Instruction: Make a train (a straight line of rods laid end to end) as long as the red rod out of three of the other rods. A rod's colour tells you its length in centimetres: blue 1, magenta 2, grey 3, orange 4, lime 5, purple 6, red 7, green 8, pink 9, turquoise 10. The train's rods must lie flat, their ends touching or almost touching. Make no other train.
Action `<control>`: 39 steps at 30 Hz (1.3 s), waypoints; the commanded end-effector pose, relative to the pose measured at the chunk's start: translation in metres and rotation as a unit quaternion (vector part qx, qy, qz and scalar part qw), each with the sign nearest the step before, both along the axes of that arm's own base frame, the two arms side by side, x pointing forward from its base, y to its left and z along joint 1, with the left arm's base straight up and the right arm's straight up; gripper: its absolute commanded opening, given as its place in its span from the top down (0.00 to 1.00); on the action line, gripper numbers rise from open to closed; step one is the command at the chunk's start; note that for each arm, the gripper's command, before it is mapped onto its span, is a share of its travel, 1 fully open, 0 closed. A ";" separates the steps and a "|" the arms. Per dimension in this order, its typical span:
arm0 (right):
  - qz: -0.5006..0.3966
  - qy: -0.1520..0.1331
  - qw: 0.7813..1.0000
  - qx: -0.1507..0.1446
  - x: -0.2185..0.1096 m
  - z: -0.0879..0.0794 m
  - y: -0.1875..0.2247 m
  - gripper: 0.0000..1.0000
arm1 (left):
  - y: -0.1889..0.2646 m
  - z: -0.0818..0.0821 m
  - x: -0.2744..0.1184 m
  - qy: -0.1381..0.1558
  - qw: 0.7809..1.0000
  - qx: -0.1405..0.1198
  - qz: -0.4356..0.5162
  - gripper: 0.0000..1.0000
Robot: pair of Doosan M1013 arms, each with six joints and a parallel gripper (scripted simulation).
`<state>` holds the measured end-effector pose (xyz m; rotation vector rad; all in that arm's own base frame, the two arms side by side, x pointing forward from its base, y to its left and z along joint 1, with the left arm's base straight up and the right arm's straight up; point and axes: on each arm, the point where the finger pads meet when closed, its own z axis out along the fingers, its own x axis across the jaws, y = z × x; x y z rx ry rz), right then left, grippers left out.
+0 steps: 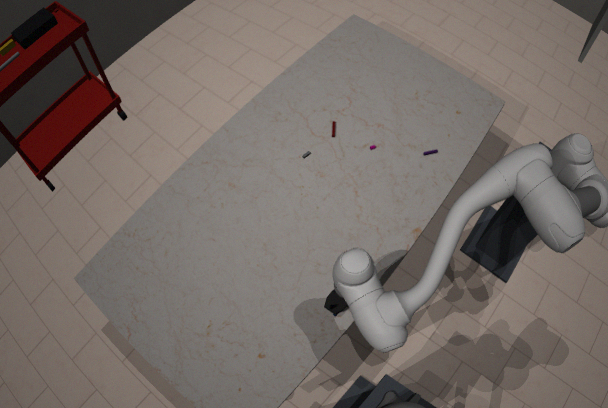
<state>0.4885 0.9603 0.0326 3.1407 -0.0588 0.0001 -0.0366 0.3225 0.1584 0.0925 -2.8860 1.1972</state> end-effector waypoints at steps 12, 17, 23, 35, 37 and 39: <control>0.000 0.000 1.000 0.001 0.000 -0.003 0.001 0.76 | 0.000 0.000 0.000 0.000 1.000 0.000 0.000 0.00; 0.000 0.000 1.000 0.001 0.000 -0.007 0.001 0.76 | 0.000 0.000 0.000 0.000 1.000 0.000 0.000 0.00; 0.000 0.000 1.000 0.001 0.000 -0.008 0.001 0.76 | 0.000 0.000 0.000 0.000 1.000 0.000 0.000 0.00; 0.000 0.000 1.000 0.001 0.000 -0.009 0.001 0.76 | 0.000 0.000 0.000 0.000 1.000 0.000 0.000 0.00; 0.000 0.000 1.000 0.001 0.000 -0.009 0.001 0.76 | 0.000 0.000 0.000 0.000 1.000 0.000 0.000 0.00; 0.000 0.000 1.000 0.001 0.000 -0.009 0.001 0.76 | 0.000 0.000 0.000 0.000 1.000 0.000 0.000 0.00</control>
